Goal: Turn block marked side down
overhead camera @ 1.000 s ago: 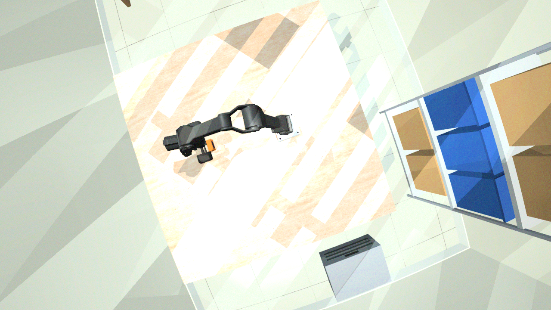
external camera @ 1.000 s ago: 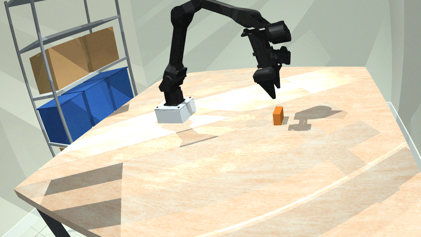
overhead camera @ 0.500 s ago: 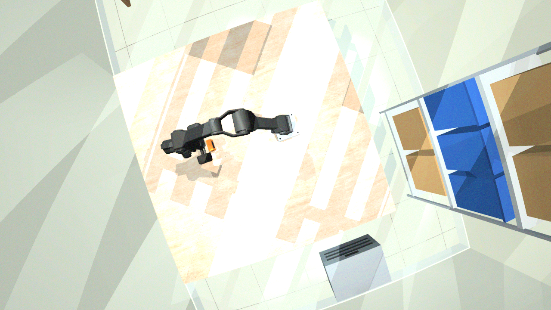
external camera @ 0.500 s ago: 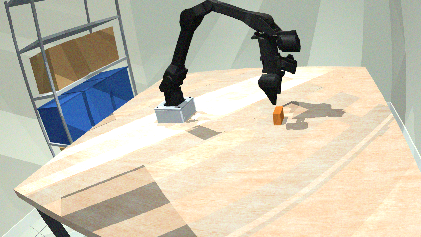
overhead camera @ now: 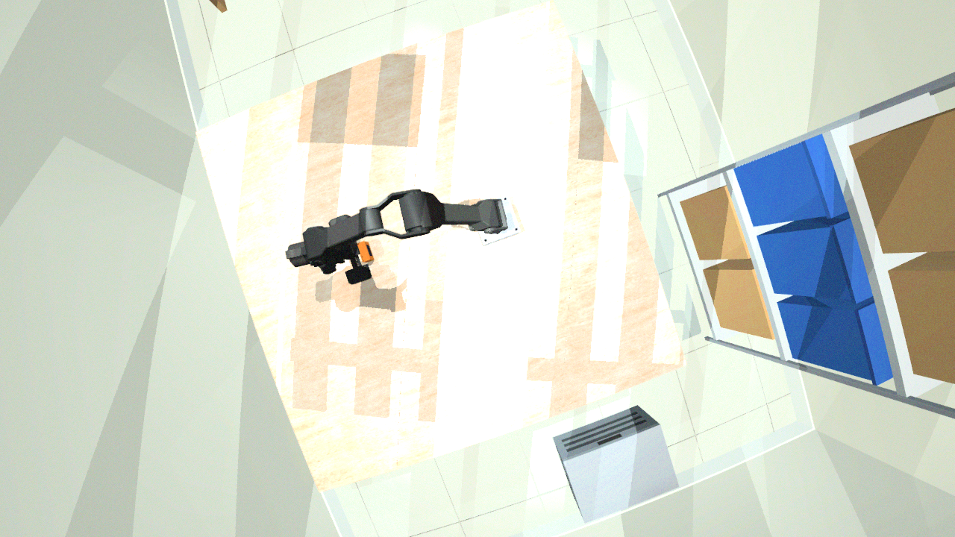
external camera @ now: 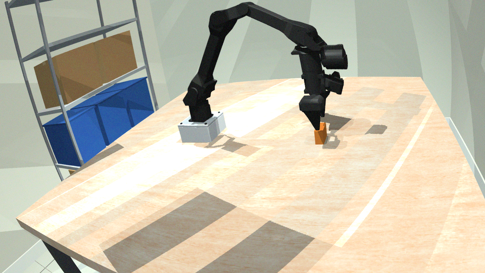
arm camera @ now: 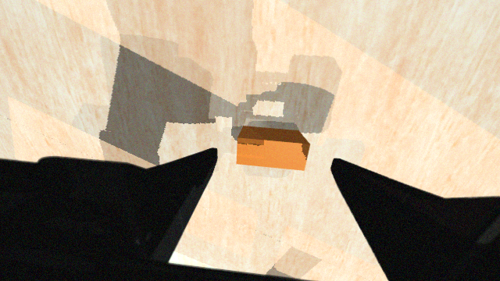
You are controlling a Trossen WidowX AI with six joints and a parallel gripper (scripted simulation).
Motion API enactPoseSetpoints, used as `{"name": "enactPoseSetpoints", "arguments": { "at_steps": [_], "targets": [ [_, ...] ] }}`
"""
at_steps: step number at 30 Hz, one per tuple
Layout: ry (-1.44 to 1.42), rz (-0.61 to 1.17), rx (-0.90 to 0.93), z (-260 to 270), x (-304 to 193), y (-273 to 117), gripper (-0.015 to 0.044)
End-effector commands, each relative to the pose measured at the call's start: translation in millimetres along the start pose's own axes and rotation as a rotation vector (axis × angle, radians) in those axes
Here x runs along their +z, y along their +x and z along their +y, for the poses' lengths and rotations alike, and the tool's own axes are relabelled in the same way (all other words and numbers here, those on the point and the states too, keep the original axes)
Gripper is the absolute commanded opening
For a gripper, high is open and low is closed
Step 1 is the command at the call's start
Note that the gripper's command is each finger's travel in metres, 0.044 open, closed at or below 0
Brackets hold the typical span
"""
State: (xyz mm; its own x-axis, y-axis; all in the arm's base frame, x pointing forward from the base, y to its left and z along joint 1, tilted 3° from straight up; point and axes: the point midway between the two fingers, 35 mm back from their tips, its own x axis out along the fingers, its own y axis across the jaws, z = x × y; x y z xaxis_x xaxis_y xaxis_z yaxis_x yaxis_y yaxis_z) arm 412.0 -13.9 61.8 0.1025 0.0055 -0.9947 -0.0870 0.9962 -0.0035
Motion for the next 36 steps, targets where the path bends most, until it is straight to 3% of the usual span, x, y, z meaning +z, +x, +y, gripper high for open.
{"name": "enactPoseSetpoints", "arguments": {
  "at_steps": [1, 14, 19, 36],
  "targets": [
    [0.003, 0.010, -0.003, -0.3, -1.8, 8.9, 0.0440],
    [0.002, 0.009, -0.004, -0.5, -2.1, 28.1, 0.0440],
    [0.002, 0.009, -0.004, -0.5, -2.1, 28.1, 0.0309],
    [0.002, 0.009, -0.004, -0.5, -2.1, 28.1, 0.0195]
  ]
}}
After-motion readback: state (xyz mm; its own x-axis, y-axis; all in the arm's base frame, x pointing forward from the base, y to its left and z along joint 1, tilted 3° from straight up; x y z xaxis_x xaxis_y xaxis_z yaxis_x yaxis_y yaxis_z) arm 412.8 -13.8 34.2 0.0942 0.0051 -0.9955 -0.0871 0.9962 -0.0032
